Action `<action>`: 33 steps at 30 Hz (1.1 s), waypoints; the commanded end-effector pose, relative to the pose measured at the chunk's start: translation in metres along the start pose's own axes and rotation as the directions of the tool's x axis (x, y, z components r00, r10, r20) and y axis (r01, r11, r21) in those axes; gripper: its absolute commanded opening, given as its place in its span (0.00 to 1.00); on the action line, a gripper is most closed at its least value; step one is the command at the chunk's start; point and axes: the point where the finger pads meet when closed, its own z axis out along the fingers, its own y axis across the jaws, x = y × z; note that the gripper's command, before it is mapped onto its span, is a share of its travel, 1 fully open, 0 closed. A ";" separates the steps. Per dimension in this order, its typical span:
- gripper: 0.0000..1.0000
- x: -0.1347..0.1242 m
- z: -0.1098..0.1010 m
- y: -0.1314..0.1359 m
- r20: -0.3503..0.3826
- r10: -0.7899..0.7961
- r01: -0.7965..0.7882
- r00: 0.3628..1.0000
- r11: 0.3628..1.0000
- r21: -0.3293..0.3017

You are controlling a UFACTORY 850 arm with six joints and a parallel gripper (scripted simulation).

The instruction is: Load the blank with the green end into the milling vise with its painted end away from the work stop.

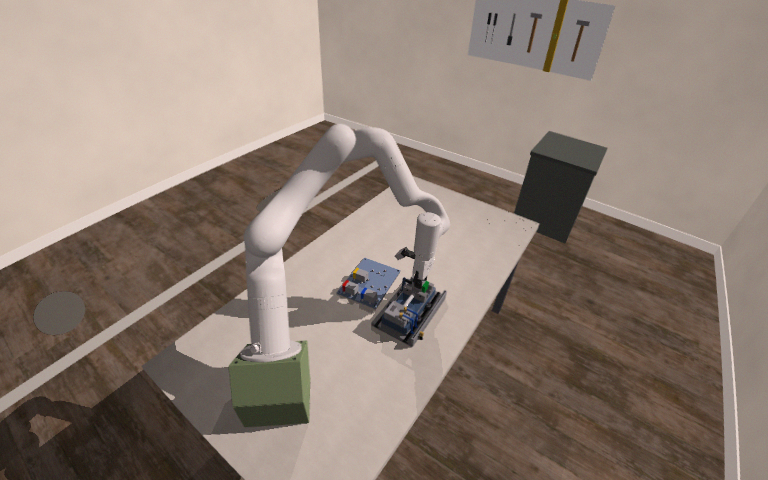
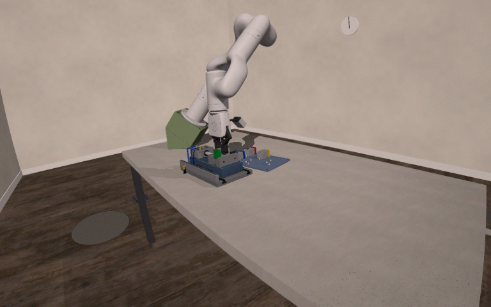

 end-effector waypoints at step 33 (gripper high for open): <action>0.00 0.003 0.001 0.003 0.001 0.000 0.000 1.000 1.000 -0.001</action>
